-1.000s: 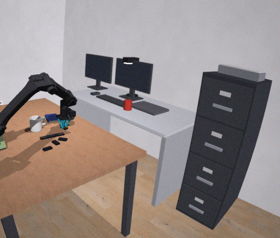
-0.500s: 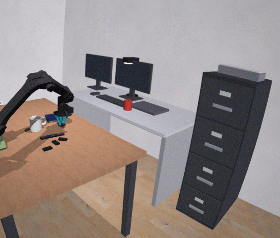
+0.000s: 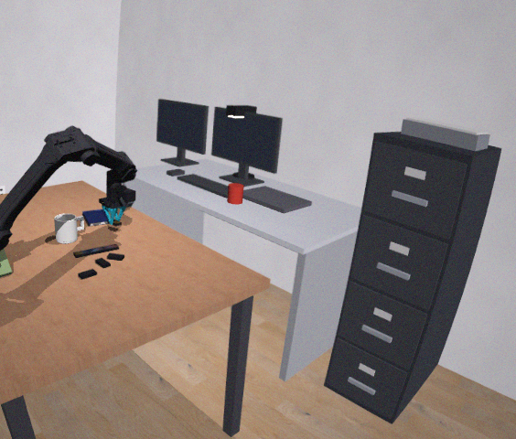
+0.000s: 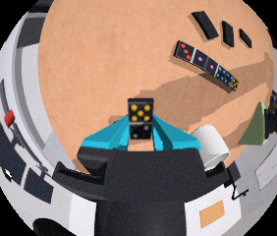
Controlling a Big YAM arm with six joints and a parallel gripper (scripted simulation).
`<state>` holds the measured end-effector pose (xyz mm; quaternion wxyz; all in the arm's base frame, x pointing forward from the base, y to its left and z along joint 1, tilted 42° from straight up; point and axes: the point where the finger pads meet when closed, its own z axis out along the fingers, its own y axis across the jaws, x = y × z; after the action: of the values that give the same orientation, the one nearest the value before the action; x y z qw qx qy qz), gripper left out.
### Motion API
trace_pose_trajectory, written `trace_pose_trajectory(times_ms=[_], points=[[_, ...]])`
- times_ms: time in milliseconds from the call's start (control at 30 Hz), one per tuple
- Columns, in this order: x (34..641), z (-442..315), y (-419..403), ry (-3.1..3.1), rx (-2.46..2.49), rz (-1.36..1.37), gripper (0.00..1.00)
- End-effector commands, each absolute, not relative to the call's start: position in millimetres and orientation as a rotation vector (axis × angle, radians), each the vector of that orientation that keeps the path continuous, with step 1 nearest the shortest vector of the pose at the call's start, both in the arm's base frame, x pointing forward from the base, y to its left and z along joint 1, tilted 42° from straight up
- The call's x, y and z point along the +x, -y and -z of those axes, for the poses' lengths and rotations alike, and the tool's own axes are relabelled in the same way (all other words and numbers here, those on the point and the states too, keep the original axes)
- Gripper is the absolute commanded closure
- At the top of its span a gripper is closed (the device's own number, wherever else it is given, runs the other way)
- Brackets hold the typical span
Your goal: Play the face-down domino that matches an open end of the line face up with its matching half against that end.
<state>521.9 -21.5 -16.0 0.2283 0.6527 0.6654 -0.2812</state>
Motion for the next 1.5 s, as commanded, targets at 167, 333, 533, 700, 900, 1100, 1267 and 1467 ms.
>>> trace_pose_trajectory(times_ms=[167,333,533,700,900,1100,1267,1467], points=[[556,-38,-23,-1.794,1.783,0.648,0.78],[556,-38,-23,-1.794,1.783,0.648,0.78],[546,-33,-15,-1.809,1.793,0.704,0.78],[562,-63,-37,-1.795,1.786,0.648,0.78],[565,-69,-42,-1.792,1.785,0.637,0.78],[554,-55,-27,-1.805,1.795,0.692,0.78],[563,-72,-43,-1.797,1.786,0.646,0.78],[565,-76,-46,-1.795,1.785,0.637,0.78]])
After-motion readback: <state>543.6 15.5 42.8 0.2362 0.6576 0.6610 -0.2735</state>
